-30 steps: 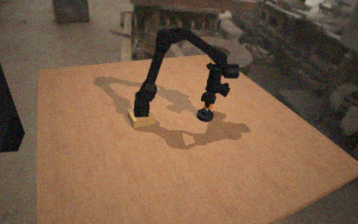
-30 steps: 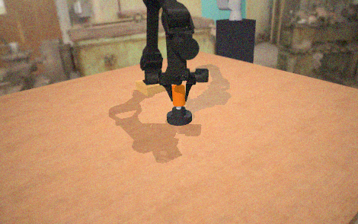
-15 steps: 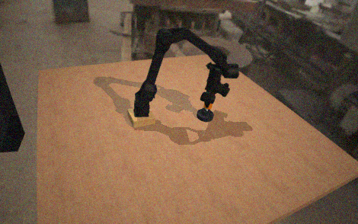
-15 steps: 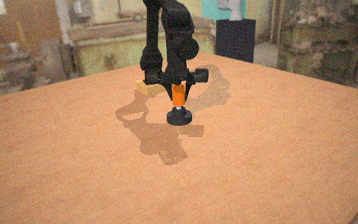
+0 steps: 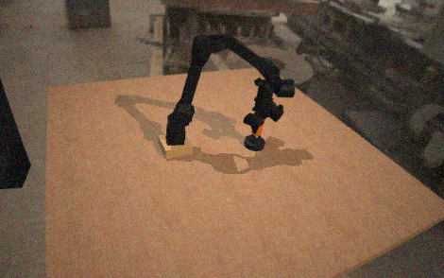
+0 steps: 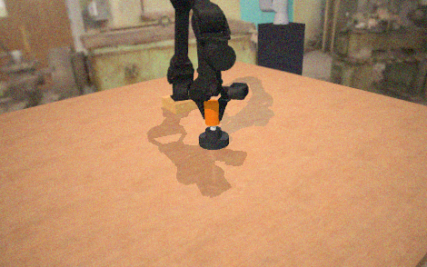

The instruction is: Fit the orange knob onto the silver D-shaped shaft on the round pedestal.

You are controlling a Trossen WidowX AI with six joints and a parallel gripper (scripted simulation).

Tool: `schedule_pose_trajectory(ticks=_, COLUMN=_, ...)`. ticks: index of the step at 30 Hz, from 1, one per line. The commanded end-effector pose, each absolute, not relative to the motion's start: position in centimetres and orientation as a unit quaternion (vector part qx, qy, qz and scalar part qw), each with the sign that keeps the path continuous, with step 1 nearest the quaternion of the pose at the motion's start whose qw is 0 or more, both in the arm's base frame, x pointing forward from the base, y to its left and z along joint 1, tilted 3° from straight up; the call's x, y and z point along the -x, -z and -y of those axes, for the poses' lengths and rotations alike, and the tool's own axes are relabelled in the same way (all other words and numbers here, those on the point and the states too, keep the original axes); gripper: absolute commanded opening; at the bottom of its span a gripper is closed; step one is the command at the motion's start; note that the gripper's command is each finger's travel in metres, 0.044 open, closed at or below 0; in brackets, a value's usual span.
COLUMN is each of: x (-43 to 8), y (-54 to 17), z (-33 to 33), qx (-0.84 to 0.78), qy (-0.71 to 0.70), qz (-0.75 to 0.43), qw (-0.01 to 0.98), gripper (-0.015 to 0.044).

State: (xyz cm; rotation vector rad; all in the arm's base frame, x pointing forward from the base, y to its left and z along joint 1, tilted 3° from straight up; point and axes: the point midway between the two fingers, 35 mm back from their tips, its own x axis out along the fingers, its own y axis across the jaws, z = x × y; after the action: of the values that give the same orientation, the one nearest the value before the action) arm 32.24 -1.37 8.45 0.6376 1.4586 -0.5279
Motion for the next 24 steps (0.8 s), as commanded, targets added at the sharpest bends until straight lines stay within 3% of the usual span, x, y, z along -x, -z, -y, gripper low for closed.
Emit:
schedule_pose_trajectory(ticks=1, x=-32.28, y=-8.43, z=1.39, qx=-0.286, qy=0.237, qz=-0.643, qw=0.67, gripper=0.0)
schedule_pose_trajectory(ticks=24, x=-32.88, y=-9.08, z=1.41, qx=-0.354, qy=0.303, qz=-0.615, qw=0.636, gripper=0.0)
